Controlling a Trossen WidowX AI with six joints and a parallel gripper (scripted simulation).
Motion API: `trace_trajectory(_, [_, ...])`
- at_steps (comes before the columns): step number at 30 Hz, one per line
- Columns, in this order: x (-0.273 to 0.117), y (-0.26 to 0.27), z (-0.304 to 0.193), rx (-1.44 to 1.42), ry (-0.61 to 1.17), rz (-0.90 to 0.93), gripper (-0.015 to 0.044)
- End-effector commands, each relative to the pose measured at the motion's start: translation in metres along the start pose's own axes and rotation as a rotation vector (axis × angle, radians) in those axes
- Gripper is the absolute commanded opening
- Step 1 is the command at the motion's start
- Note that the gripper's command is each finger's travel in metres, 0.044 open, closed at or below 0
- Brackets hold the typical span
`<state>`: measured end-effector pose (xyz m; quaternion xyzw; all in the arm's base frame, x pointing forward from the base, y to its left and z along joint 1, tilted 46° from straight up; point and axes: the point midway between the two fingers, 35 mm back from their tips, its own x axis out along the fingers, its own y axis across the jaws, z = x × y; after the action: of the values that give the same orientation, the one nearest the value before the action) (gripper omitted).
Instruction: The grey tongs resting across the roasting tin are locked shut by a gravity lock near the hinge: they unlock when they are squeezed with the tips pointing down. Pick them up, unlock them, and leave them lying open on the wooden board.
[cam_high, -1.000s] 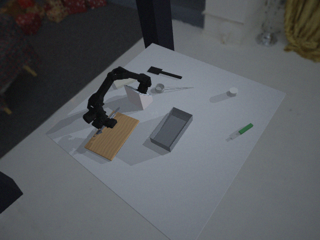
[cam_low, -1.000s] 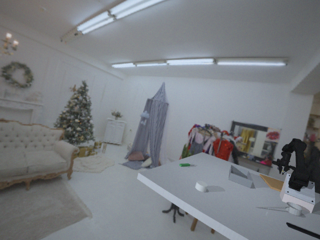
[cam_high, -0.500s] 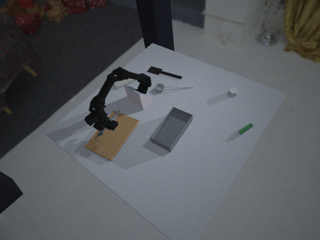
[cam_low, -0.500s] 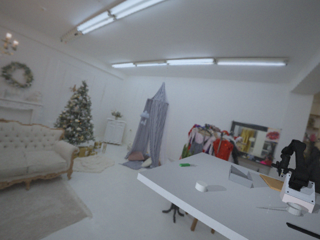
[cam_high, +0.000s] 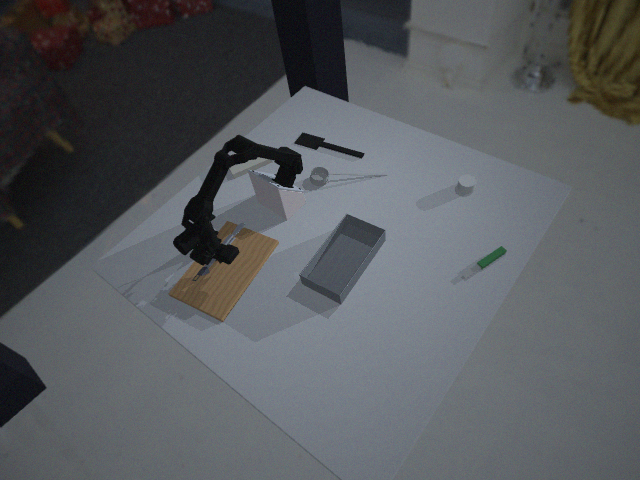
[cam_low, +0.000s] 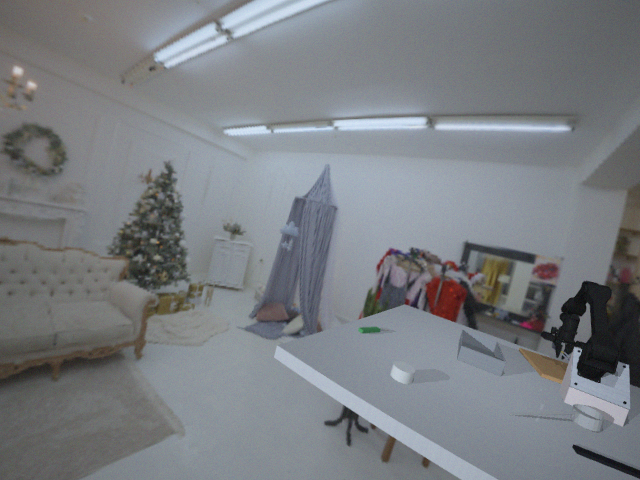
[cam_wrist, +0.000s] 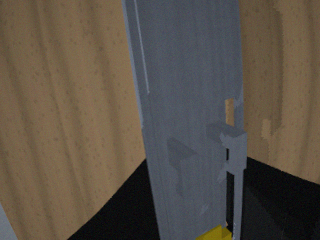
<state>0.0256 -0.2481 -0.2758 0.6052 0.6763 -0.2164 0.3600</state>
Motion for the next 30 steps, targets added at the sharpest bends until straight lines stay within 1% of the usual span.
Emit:
trace_trajectory(1, [0.007,0.001,-0.002,0.006,0.002,0.003,-0.0150])
trace_trajectory(12, [0.017,0.001,-0.005,0.006,-0.002,0.002,-0.0150])
trace_trajectory(30, [0.016,0.001,-0.004,0.000,-0.002,-0.002,0.0323])
